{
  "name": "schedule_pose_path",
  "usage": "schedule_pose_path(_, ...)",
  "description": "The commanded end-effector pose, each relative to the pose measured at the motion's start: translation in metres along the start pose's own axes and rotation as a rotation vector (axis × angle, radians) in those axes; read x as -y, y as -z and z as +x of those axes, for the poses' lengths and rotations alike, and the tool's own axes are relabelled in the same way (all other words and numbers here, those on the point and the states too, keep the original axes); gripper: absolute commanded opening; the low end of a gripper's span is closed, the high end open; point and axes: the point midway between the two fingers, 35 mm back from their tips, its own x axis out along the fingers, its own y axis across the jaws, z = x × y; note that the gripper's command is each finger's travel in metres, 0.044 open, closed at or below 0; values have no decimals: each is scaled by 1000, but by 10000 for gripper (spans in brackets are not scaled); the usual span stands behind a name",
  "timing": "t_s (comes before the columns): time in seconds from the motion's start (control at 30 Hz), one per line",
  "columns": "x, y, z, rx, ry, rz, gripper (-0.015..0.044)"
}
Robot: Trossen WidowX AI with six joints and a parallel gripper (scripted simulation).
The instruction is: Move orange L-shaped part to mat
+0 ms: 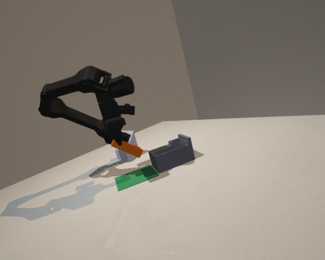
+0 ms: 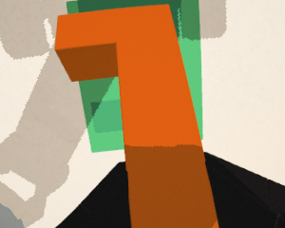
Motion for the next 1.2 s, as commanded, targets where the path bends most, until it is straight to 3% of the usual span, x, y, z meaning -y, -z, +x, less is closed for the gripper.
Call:
schedule_pose_path(0.0, 1, 0, 7, -6, 2, -4, 0)
schedule_pose_path(1.17, 1, 1, 61, -12, 0, -2, 0)
